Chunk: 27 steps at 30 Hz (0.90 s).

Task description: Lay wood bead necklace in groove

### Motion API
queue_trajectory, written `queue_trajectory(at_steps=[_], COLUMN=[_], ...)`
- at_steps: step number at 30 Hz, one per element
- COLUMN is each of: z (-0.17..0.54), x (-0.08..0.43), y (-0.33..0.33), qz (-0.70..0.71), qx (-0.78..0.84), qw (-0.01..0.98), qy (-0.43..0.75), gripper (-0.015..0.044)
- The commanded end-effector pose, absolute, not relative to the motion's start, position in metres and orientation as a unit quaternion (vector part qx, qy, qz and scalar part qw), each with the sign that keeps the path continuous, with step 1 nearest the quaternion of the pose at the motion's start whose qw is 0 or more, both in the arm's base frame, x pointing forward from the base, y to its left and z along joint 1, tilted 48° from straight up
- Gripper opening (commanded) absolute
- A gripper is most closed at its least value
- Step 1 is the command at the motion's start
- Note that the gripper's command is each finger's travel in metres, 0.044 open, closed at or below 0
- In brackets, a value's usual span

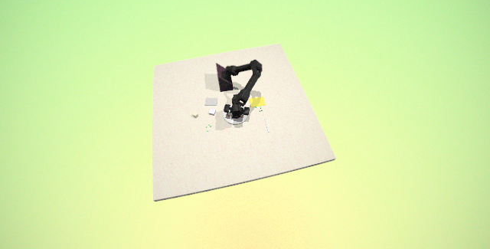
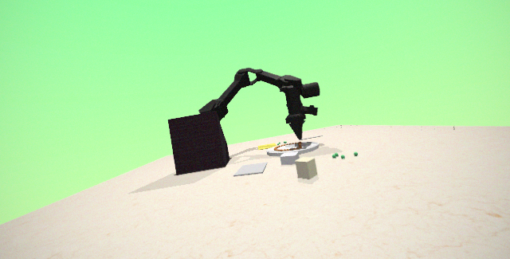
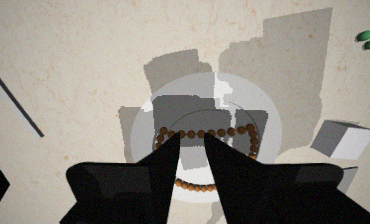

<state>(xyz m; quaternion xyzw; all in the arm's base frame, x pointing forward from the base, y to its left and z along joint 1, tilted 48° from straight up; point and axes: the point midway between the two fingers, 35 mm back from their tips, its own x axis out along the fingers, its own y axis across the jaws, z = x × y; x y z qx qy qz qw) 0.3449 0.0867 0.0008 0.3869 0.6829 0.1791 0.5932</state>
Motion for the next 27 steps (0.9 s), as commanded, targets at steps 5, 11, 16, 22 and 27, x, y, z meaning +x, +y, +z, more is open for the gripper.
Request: queue_trajectory(at_steps=[5, 11, 16, 22, 27], z=[-0.017, -0.021, -0.024, -0.028, -0.028], x=[0.335, 0.332, 0.329, 0.326, 0.326], y=[0.053, 0.046, 0.040, 0.034, 0.033], qz=[0.458, 0.527, 0.576, 0.627, 0.640], qx=[0.086, -0.010, -0.088, -0.182, -0.211], qw=[0.703, 0.708, 0.702, 0.684, 0.676], qy=[0.538, 0.470, 0.409, 0.325, 0.298], gripper=[0.0120, 0.0120, 0.0120, 0.0120, 0.0120])
